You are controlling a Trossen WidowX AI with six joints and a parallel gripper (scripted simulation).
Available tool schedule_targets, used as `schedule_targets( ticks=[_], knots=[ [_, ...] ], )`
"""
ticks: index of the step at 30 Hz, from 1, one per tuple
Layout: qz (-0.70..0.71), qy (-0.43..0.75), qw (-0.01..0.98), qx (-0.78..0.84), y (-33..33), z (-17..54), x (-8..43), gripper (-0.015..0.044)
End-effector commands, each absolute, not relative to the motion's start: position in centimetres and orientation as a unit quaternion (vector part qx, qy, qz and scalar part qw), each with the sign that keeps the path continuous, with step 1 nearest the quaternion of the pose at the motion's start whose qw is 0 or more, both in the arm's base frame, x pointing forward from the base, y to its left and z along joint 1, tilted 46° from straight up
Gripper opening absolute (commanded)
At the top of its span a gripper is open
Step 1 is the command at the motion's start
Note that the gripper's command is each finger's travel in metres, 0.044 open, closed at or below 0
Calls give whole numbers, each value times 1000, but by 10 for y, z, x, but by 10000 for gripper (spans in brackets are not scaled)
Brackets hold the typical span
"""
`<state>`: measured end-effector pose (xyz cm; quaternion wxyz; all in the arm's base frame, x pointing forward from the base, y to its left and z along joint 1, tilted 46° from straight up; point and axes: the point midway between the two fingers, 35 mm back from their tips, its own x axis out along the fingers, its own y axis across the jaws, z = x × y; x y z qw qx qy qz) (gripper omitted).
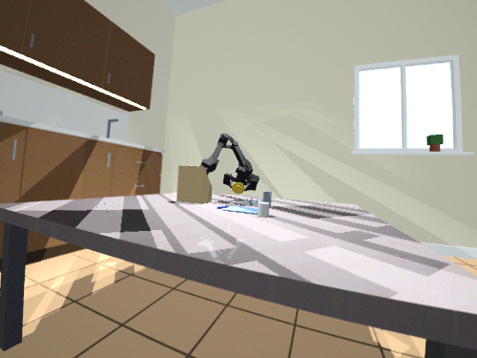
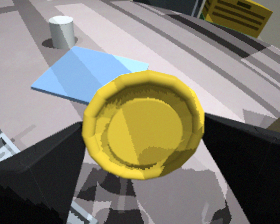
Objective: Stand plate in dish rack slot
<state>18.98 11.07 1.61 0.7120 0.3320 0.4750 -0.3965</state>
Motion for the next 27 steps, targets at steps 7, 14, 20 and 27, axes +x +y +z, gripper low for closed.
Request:
schedule_targets(
  ticks=[7,14,20,27],
  knots=[
    [-347,403,786,317,122,13,190,0],
    [-304,353,826,317,132,15,190,0],
    [-262,314,855,320,142,19,188,0],
    [-211,267,881,330,154,26,183,0]
  ],
)
